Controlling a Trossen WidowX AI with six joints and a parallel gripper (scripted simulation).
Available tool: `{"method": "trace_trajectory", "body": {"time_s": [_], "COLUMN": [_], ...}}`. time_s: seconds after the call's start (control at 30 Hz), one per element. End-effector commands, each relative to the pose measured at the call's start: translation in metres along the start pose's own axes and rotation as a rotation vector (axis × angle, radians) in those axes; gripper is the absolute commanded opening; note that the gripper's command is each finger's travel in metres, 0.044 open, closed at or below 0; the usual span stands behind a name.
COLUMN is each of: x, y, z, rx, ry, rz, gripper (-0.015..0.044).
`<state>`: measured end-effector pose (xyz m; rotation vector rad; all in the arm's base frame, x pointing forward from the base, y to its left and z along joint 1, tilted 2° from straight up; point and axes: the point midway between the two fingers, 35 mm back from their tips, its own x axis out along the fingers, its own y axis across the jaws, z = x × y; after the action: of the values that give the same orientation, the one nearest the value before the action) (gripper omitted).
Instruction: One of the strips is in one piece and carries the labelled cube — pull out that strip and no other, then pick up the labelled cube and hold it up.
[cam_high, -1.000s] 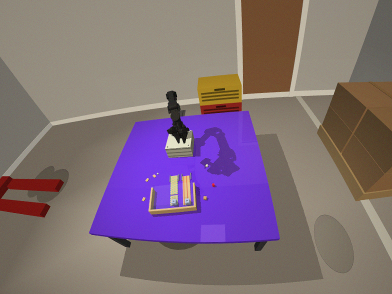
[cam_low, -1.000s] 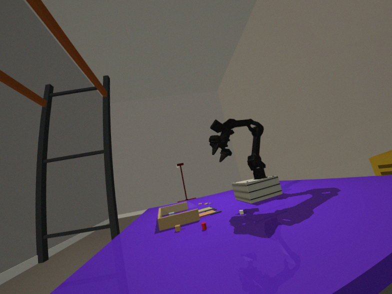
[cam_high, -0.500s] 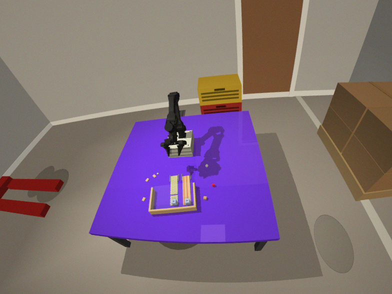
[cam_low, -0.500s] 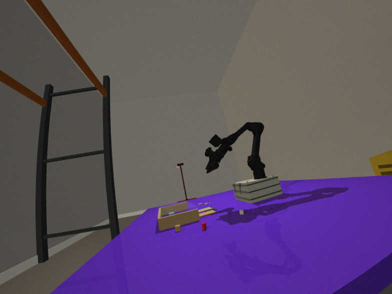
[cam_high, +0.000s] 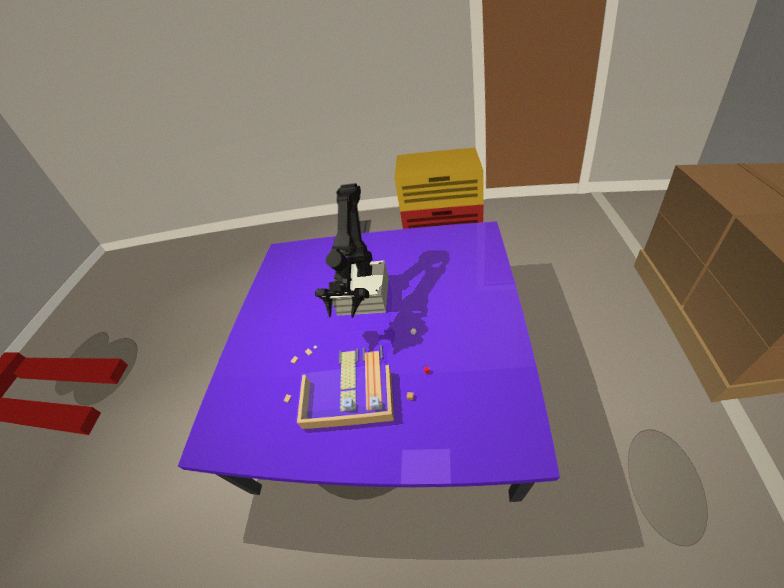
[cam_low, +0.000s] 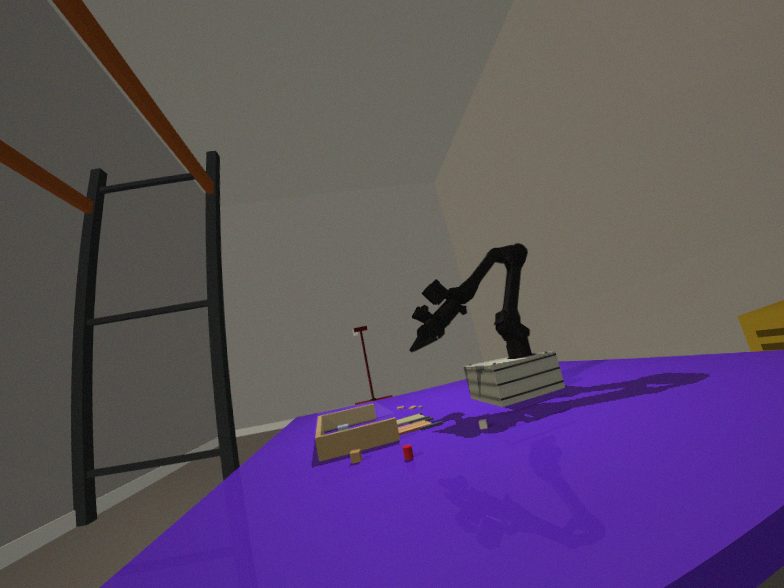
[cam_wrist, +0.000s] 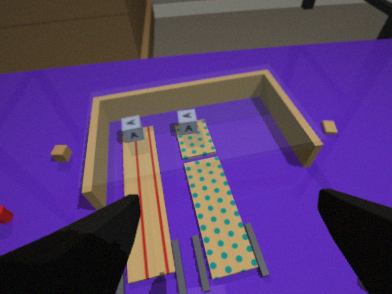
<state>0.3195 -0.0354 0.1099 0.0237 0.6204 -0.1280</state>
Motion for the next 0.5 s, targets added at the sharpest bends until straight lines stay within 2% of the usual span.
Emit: {"method": "trace_trajectory", "body": {"time_s": [0.0, 0.23, 0.3, 0.47], "x": [0.001, 0.001, 0.005, 0.036], "y": [0.0, 0.0, 0.002, 0.02], "z": [-0.003, -0.003, -0.002, -0.006], "rx": [-0.009, -0.009, -0.013, -0.048], "ry": [0.002, 0.002, 0.033, 0.26], "rz": [0.004, 0.004, 0.01, 0.049], "gripper": [0.04, 0.04, 0.0347, 0.0216]}}
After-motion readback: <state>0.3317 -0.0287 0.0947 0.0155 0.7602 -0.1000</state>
